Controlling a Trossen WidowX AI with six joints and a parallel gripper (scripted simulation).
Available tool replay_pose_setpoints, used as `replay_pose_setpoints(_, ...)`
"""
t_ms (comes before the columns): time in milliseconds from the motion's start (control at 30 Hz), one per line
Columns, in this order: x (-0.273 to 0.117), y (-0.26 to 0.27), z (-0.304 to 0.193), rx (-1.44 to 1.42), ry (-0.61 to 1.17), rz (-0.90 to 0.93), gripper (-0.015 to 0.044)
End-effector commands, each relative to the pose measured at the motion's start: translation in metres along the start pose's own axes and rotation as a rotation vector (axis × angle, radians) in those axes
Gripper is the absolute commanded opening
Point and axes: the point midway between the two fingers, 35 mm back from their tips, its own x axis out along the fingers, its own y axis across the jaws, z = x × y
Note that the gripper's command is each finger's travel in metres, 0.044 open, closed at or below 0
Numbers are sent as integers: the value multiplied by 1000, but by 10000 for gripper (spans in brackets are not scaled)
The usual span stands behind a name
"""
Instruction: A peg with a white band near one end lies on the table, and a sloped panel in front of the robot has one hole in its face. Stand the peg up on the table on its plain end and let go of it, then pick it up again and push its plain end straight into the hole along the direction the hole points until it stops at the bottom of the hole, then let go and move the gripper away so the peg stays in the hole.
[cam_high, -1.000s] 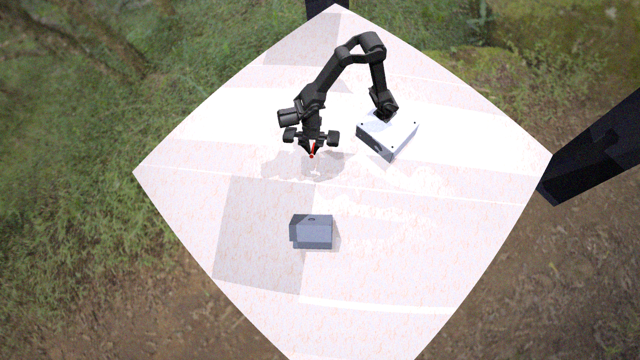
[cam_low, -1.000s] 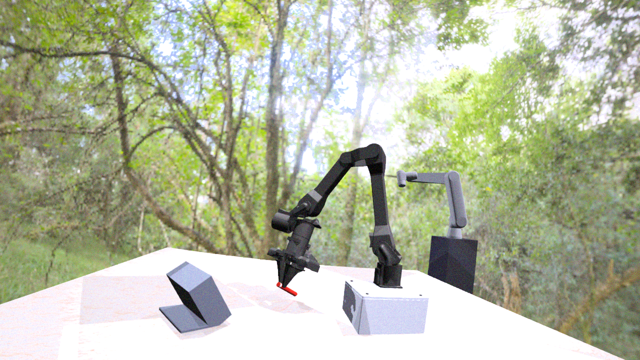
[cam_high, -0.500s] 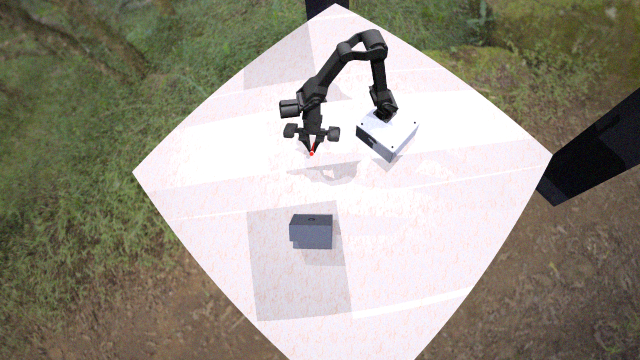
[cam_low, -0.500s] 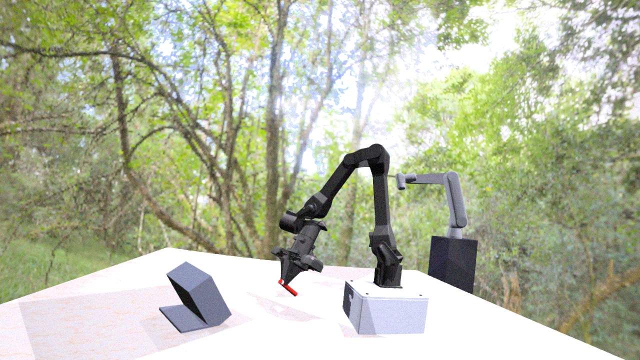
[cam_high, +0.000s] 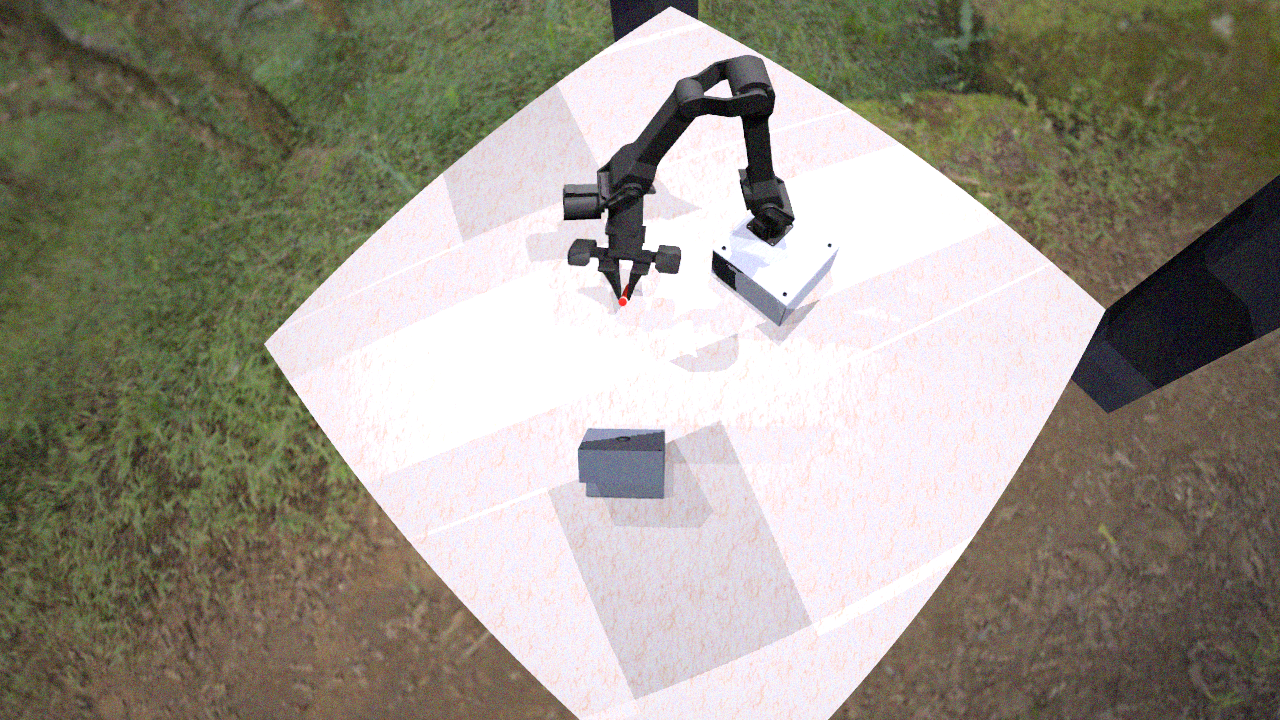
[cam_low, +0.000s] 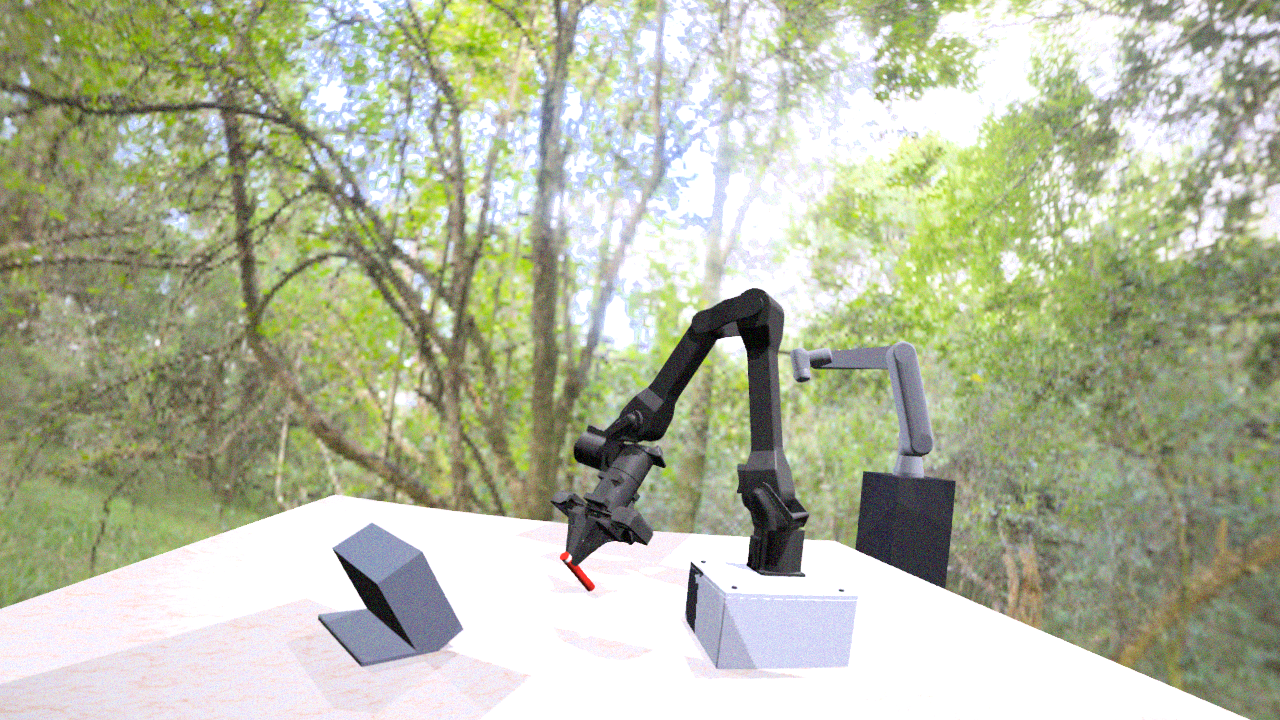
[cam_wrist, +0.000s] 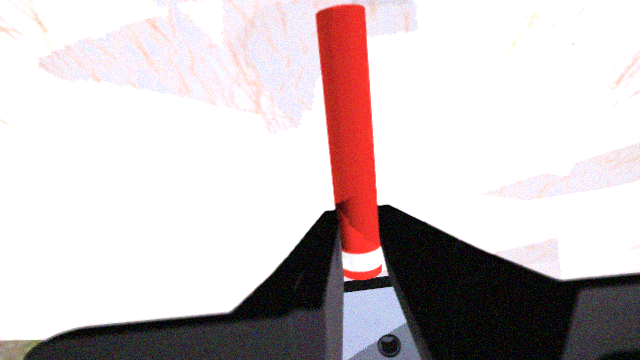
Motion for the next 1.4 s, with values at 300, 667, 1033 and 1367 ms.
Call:
replay_pose_setpoints(300, -6, 0, 6, -3, 107, 0, 51)
replay_pose_setpoints(667, -11, 0, 11, -3, 201, 0, 51)
replay_pose_setpoints(1033, -16, -1, 18, -3, 296, 0, 51)
replay_pose_setpoints(1367, -20, -1, 23, -3, 382, -1, 51)
